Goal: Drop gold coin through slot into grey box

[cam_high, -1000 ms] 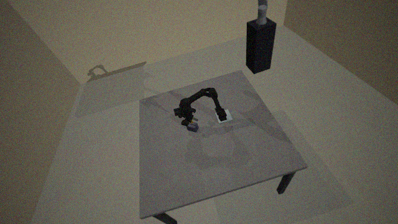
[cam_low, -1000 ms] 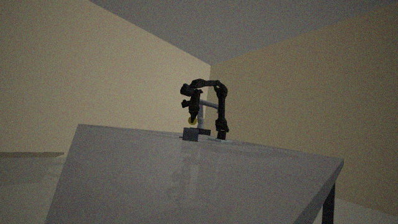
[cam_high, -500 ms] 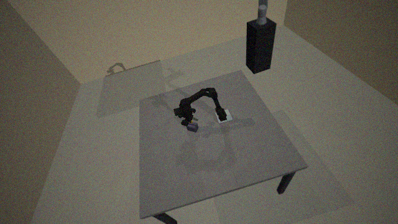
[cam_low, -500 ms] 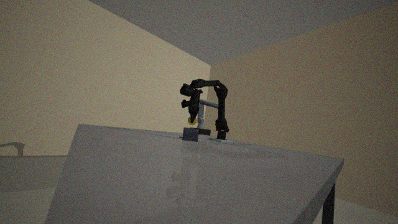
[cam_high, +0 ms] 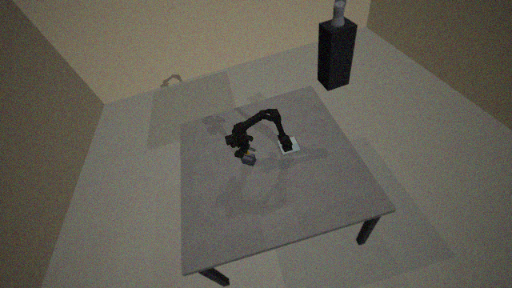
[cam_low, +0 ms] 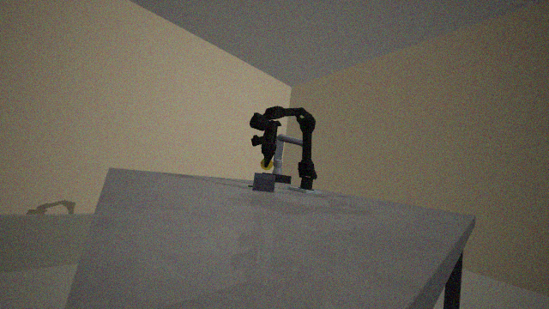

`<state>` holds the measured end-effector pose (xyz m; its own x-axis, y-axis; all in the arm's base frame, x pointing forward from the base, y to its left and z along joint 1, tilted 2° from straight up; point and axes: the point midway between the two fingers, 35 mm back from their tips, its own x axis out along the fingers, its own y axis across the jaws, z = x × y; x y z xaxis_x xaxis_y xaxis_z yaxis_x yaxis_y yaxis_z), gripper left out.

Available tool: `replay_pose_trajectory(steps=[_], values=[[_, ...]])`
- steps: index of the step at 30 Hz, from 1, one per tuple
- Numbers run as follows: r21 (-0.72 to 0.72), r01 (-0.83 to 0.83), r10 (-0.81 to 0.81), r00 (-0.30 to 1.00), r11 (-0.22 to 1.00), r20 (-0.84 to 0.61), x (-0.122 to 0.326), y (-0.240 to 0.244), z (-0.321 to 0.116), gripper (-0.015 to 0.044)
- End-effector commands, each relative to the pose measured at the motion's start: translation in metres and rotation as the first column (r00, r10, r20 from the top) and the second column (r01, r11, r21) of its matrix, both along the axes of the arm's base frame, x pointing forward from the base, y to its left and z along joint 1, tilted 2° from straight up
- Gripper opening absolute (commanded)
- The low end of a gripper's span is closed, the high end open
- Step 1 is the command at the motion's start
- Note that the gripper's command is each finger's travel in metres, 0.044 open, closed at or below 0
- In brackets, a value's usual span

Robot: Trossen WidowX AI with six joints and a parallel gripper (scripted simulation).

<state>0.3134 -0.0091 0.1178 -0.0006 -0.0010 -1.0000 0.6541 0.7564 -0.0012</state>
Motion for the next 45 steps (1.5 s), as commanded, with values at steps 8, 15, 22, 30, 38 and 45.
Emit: replay_pose_trajectory(steps=[8, 15, 22, 30, 38, 45], values=[[0.001, -0.003, 0.003, 1.000, 1.000, -0.008, -0.0003, -0.0001, -0.0038, 0.0000], [0.001, -0.003, 0.003, 1.000, 1.000, -0.008, -0.0007, 0.0000, -0.0049, 0.0000], [0.001, -0.003, 0.003, 1.000, 1.000, -0.008, -0.0015, 0.0001, -0.0061, 0.0000], [0.001, -0.003, 0.003, 1.000, 1.000, -0.008, -0.0016, 0.0001, -0.0078, 0.0000], [0.001, -0.002, 0.002, 1.000, 1.000, -0.008, -0.0012, 0.0001, -0.0093, 0.0000], [0.001, -0.002, 0.002, 1.000, 1.000, -0.008, -0.0011, 0.0001, -0.0102, 0.0000]])
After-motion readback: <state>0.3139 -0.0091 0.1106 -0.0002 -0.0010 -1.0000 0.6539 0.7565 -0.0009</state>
